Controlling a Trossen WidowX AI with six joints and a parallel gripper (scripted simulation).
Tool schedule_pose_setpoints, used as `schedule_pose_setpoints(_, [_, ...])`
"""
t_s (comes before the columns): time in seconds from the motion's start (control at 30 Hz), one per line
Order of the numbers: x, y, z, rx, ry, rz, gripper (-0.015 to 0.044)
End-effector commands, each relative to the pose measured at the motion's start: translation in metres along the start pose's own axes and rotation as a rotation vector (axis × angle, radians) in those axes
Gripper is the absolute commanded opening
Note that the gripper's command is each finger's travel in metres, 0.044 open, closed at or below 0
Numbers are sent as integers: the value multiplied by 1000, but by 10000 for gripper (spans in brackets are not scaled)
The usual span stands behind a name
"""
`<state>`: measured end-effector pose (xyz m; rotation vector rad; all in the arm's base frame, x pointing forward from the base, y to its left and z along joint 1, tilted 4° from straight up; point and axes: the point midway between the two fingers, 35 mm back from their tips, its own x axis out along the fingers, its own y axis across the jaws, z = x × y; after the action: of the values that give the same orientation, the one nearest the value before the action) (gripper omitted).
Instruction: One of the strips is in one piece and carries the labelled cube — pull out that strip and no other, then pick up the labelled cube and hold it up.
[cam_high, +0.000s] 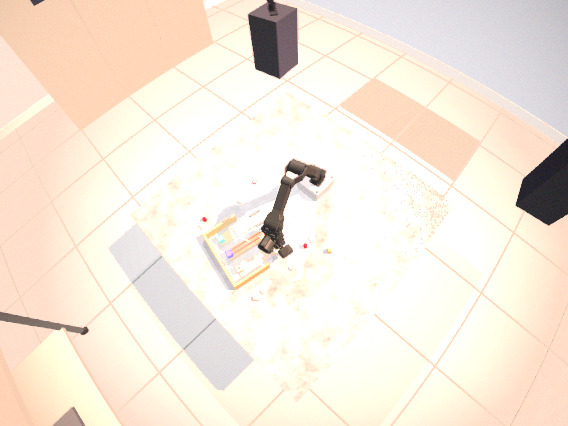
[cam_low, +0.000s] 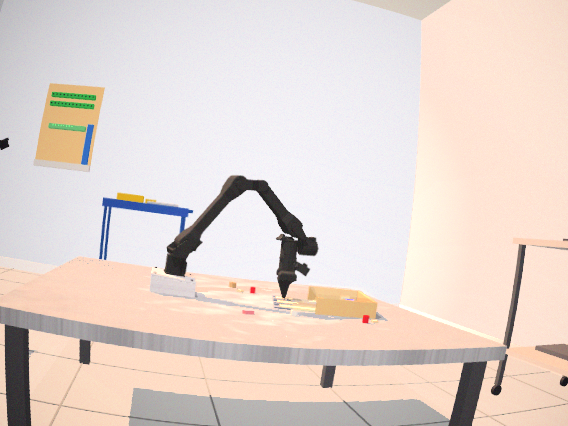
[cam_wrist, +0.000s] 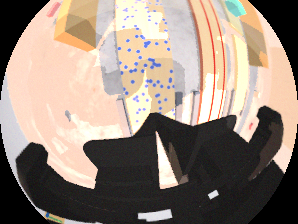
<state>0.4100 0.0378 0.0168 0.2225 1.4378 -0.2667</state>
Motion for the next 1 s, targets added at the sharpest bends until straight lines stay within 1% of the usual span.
schedule_pose_setpoints(0.0, [3,0,-11,-3,15,-3,0])
schedule_pose_setpoints(0.97, [5,1,-55,-3,19,-3,0])
